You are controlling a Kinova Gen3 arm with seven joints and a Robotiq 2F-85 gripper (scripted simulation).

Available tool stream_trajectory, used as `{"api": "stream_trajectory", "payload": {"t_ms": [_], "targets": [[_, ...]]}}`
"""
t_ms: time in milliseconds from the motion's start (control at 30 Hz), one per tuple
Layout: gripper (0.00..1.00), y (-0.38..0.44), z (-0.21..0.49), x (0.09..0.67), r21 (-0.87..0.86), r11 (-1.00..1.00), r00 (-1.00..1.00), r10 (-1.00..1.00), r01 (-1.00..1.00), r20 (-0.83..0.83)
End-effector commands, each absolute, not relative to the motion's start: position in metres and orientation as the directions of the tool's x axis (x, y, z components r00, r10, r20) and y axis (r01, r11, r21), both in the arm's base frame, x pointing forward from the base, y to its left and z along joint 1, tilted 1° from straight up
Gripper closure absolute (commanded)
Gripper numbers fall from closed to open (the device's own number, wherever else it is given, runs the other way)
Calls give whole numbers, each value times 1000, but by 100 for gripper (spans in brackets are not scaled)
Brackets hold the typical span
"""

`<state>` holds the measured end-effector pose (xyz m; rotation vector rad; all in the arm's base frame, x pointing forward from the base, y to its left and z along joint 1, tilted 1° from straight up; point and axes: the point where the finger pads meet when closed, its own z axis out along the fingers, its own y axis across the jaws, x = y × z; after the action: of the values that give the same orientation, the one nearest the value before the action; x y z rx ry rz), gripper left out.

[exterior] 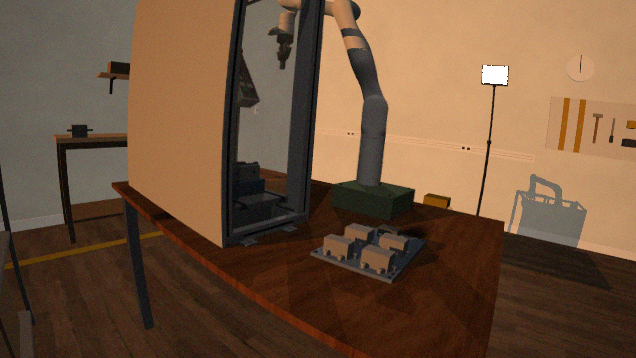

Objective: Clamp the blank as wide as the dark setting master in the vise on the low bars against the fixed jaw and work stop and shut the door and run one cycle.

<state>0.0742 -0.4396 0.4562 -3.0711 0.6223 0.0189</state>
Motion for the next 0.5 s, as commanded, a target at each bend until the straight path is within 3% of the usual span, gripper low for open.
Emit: {"api": "stream_trajectory", "payload": {"t_ms": [0,467], "targets": [[90,-440,457,74,-5,-921,921,-389,-390,-13],[90,-424,495,76,-5,-921,921,-389,-390,-13]]}}
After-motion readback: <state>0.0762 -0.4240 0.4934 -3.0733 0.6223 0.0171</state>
